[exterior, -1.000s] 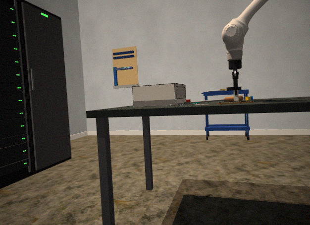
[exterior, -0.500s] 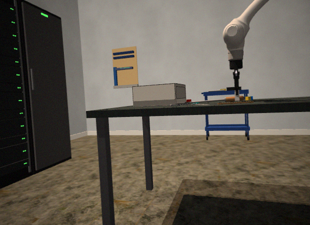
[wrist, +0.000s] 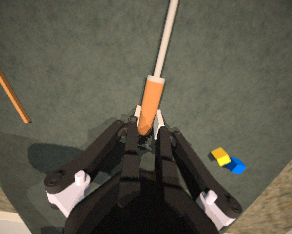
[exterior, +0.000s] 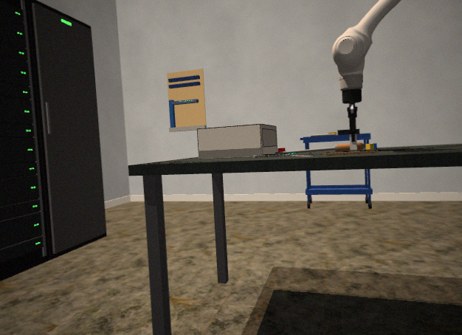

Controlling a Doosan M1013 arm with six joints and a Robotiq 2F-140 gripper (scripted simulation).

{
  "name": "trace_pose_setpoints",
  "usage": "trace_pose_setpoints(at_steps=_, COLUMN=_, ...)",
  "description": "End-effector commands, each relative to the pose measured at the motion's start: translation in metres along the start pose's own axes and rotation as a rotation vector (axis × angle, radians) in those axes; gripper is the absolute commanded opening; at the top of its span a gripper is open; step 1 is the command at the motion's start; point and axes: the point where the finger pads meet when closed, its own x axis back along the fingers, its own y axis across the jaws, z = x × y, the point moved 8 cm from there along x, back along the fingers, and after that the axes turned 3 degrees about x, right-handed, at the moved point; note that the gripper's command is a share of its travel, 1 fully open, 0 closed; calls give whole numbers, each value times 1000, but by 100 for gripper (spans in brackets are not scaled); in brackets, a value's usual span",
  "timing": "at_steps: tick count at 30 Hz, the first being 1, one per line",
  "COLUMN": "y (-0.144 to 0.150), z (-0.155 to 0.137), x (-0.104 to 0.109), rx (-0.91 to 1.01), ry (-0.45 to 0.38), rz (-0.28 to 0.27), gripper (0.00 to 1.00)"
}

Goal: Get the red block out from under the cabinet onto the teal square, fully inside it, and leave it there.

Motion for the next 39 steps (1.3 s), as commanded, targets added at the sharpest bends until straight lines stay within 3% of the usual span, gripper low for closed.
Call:
trace_pose_setpoints(at_steps=1, y=1, z=-4, x=-1, rx=4, ry=0, rz=0, gripper=0)
trace_pose_setpoints(at_steps=39, y=12, z=-9, x=-1, rx=6, ry=0, rz=0, gripper=0)
